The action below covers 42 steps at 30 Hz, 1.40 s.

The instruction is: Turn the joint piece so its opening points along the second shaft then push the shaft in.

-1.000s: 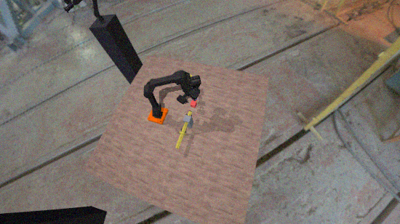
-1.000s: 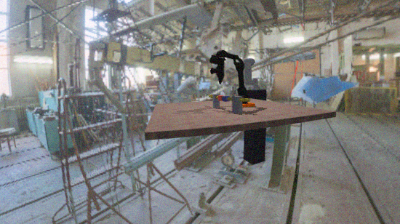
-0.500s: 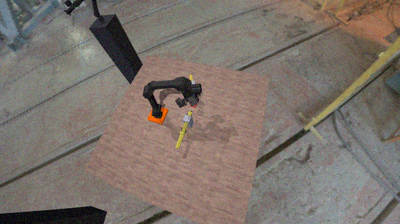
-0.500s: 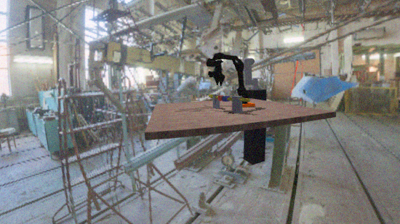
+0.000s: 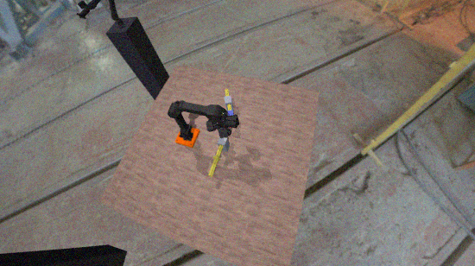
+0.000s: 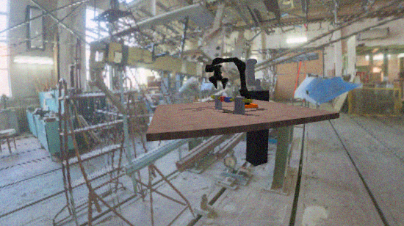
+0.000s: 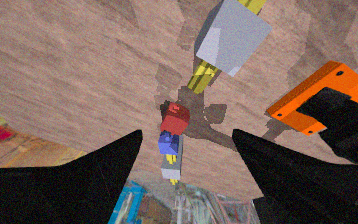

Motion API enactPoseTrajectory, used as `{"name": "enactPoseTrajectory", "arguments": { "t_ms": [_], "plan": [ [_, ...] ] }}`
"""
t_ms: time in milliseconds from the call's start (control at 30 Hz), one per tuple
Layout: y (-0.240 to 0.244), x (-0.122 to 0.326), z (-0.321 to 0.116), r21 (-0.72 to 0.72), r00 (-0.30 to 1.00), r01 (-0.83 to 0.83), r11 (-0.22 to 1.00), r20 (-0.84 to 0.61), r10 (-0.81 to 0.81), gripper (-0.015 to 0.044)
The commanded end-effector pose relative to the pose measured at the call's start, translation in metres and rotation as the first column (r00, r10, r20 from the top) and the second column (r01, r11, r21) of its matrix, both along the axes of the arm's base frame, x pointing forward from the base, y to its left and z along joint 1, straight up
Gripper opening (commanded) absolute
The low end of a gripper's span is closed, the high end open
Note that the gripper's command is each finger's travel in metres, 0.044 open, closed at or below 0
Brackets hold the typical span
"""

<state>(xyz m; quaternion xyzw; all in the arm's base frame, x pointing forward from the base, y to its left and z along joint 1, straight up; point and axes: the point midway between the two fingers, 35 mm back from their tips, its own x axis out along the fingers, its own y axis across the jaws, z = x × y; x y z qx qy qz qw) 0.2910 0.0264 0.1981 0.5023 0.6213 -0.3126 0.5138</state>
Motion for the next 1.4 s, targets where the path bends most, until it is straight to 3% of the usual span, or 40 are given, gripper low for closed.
{"name": "enactPoseTrajectory", "arguments": {
  "t_ms": [0, 367, 667, 900, 1133, 1367],
  "plan": [
    [-0.008, -0.003, -0.003, 0.053, 0.994, 0.109, 0.993, -0.026, -0.107, 0.044],
    [-0.031, -0.008, -0.015, 0.188, 0.906, 0.419, 0.888, -0.153, -0.395, 0.044],
    [-0.035, -0.008, -0.015, 0.194, 0.899, 0.434, 0.88, -0.157, -0.409, 0.044],
    [-0.142, -0.004, -0.015, 0.11, 0.939, 0.342, 0.933, -0.002, -0.344, 0.044],
    [-0.258, -0.044, -0.019, -0.014, 0.969, 0.236, 0.972, 0.084, -0.234, 0.044],
    [-0.268, -0.05, -0.019, -0.026, 0.971, 0.225, 0.974, 0.088, -0.222, 0.044]
  ]
}}
